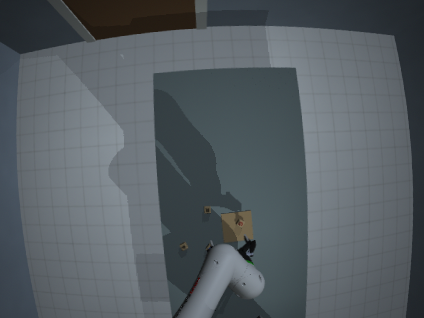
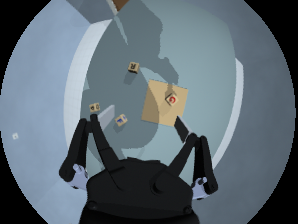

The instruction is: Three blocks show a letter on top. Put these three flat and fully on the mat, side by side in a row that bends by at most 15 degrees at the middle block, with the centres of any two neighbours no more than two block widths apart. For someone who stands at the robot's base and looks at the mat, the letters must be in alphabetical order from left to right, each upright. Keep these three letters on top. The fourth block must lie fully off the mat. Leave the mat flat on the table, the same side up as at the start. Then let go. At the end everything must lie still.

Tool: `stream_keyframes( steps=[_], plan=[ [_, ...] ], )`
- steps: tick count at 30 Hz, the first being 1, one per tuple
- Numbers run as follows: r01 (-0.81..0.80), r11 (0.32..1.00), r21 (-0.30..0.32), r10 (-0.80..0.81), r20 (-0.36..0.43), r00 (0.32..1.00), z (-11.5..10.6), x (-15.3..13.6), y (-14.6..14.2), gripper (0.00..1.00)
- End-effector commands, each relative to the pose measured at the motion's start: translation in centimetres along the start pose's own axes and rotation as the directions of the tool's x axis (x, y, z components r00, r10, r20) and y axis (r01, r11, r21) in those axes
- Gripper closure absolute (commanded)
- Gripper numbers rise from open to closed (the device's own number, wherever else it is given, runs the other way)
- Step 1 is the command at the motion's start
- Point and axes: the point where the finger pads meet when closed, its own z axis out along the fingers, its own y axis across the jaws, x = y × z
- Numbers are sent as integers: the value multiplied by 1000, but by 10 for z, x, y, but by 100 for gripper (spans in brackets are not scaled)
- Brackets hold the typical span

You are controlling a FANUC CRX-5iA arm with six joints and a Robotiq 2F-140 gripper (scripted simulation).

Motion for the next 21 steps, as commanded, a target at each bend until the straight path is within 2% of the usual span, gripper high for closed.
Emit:
stream_keyframes(
  steps=[1,2,5,10,21],
  plan=[
    [-61,998,-24,61,24,998,-3,-4,-6,0],
    [-109,993,-34,110,30,994,-5,-6,-11,0],
    [-109,993,-34,110,30,994,-5,-6,-11,0],
    [-200,978,-54,203,44,978,-9,-11,-20,0],
    [-284,956,-74,289,54,956,-13,-15,-30,0]
  ],
)
